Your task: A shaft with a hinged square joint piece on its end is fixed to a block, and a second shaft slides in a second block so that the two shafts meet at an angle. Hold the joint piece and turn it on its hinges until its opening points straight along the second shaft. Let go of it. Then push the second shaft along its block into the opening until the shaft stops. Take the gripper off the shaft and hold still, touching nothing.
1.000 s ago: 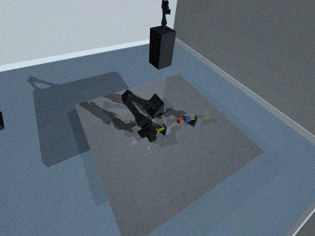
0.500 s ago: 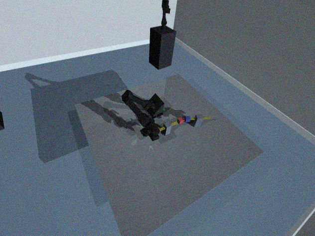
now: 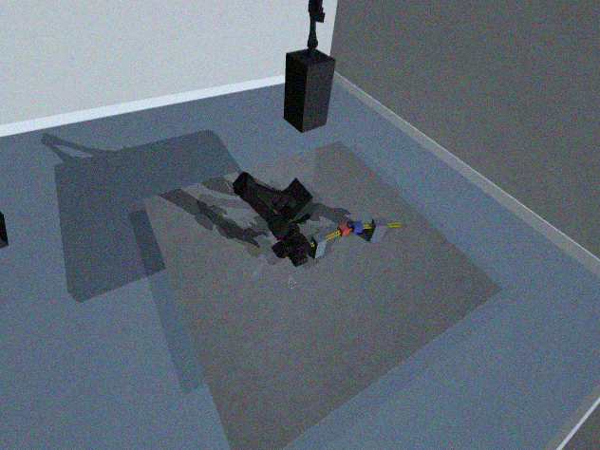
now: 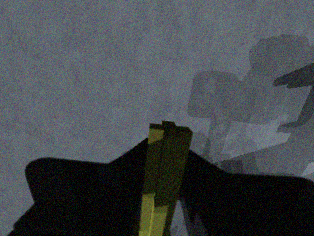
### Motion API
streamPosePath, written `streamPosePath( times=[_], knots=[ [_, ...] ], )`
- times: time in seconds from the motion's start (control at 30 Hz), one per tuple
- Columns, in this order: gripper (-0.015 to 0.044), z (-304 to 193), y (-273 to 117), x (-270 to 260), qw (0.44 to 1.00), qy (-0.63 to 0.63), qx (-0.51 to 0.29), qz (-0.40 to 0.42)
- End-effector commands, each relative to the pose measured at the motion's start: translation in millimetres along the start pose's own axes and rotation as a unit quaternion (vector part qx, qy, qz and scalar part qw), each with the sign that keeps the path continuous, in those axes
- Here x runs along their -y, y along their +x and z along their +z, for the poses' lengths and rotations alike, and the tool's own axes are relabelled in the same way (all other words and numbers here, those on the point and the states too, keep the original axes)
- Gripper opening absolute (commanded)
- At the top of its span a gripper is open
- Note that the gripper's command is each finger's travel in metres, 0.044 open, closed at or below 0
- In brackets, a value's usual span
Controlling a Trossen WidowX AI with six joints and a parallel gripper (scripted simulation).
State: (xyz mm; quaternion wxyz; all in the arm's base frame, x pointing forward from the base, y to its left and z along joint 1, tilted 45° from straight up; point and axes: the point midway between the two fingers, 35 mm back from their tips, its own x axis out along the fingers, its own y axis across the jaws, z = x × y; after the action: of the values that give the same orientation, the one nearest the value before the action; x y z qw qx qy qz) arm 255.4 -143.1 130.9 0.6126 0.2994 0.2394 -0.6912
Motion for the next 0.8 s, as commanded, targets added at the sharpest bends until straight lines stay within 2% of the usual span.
streamPosePath(
  times=[0.0,0.77],
  knots=[
    [0.0,-7.5,0.5,0.0,1.0,0.0,0.0,0.0],
    [0.0,-32.0,0.2,0.1,1.0,0.0,0.0,0.0]
  ],
)
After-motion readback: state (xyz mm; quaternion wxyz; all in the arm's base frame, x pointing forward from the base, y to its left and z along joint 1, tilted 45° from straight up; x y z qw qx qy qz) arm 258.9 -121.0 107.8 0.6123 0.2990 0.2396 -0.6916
